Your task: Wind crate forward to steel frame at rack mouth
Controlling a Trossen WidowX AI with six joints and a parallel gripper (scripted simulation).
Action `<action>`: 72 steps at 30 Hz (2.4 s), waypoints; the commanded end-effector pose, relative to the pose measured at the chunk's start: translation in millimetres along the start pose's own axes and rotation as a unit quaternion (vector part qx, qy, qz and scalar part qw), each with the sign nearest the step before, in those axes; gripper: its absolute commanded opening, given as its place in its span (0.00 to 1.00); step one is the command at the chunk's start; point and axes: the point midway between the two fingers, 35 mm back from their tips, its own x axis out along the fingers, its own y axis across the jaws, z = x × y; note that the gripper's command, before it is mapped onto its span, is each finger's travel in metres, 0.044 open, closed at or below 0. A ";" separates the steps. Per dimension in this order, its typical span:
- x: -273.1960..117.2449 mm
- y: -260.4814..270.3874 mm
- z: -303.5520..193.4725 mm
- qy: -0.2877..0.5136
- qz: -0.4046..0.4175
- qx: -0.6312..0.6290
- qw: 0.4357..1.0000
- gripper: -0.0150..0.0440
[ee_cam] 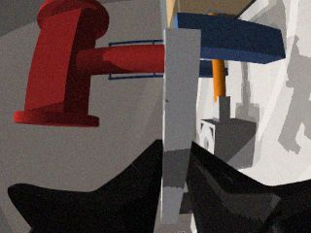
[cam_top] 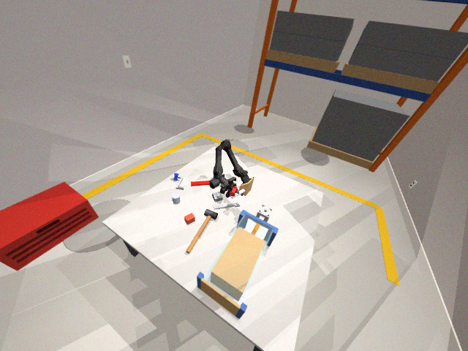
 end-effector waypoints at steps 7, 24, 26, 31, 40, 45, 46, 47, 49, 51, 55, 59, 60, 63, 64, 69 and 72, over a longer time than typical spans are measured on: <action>54.5 -4.2 1.3 0.013 -0.009 -0.001 1.000 0.25; 131.7 -1.5 -15.4 0.013 -0.010 -0.004 1.000 0.25; 139.7 -0.6 -19.2 0.012 -0.008 -0.004 1.000 0.25; 158.1 2.1 -30.1 0.011 -0.003 -0.004 1.000 0.25; 185.4 7.9 -54.4 0.009 0.012 -0.001 1.000 0.25; 193.8 10.2 -65.1 0.009 0.019 0.001 1.000 0.25; 193.8 10.2 -65.1 0.009 0.019 0.001 1.000 0.25; 193.8 10.2 -65.1 0.009 0.019 0.001 1.000 0.25; 194.2 9.2 -65.1 0.007 0.021 0.000 1.000 0.25; 195.3 6.4 -65.2 0.002 0.025 -0.005 1.000 0.25; 196.4 2.7 -65.4 -0.006 0.031 -0.011 0.999 0.25; 196.5 -1.9 -65.9 -0.006 0.032 -0.010 0.999 0.25; 196.5 -2.3 -66.0 -0.006 0.032 -0.010 0.999 0.25; 196.7 -6.7 -65.9 -0.006 0.032 -0.010 0.999 0.25; 196.7 -7.3 -65.9 -0.006 0.032 -0.010 0.999 0.25; 197.0 -13.1 -65.8 -0.006 0.032 -0.010 0.999 0.25; 197.2 -17.5 -65.8 -0.006 0.031 -0.010 0.999 0.25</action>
